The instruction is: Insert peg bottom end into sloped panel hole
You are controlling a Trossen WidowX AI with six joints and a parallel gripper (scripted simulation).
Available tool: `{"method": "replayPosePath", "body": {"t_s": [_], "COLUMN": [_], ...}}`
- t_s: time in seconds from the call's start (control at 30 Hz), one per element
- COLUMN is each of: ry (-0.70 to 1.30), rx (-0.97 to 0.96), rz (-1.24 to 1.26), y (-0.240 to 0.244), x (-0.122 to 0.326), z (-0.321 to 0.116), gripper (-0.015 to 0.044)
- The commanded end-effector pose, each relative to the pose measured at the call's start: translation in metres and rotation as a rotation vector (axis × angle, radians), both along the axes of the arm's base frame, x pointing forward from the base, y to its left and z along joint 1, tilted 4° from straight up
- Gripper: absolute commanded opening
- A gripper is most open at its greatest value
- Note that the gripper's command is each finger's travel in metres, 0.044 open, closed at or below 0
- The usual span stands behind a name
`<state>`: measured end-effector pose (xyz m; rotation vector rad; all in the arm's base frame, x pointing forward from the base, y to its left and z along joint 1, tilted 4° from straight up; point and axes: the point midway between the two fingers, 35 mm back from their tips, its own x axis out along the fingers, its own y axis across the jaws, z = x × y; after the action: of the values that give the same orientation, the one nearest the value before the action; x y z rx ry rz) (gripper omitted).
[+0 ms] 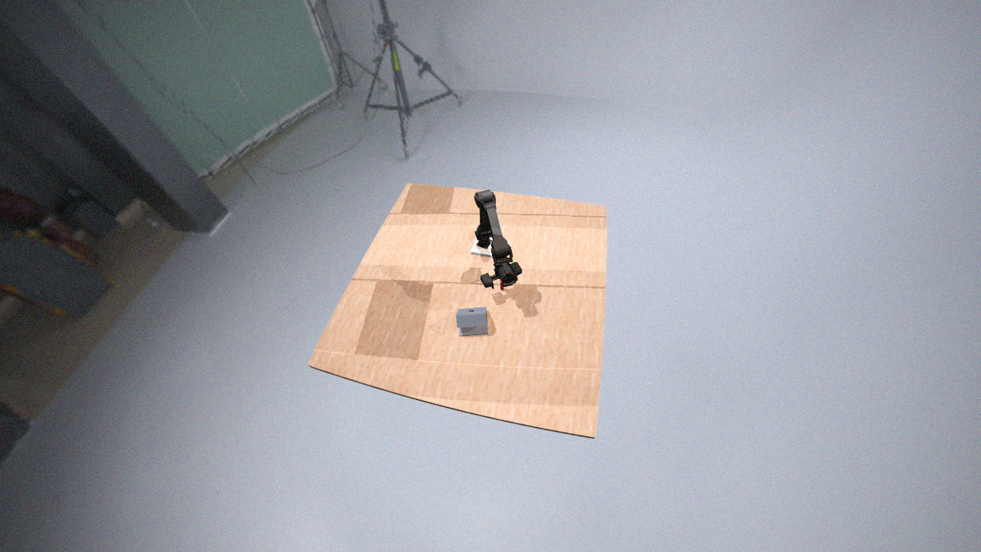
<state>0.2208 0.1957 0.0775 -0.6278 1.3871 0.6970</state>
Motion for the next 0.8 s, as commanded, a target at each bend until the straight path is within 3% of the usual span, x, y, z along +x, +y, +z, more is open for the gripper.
{"method": "replayPosePath", "body": {"t_s": [0.0, 0.5, 0.77], "ry": [0.000, 0.000, 0.000], "rx": [0.000, 0.000, 0.000], "rz": [0.000, 0.000, 0.000], "y": [0.0000, 0.0000, 0.0000], "x": [0.0000, 0.0000, 0.0000], "z": [0.0000, 0.0000, 0.0000], "gripper": [0.0414, 0.0020, 0.0000]}}
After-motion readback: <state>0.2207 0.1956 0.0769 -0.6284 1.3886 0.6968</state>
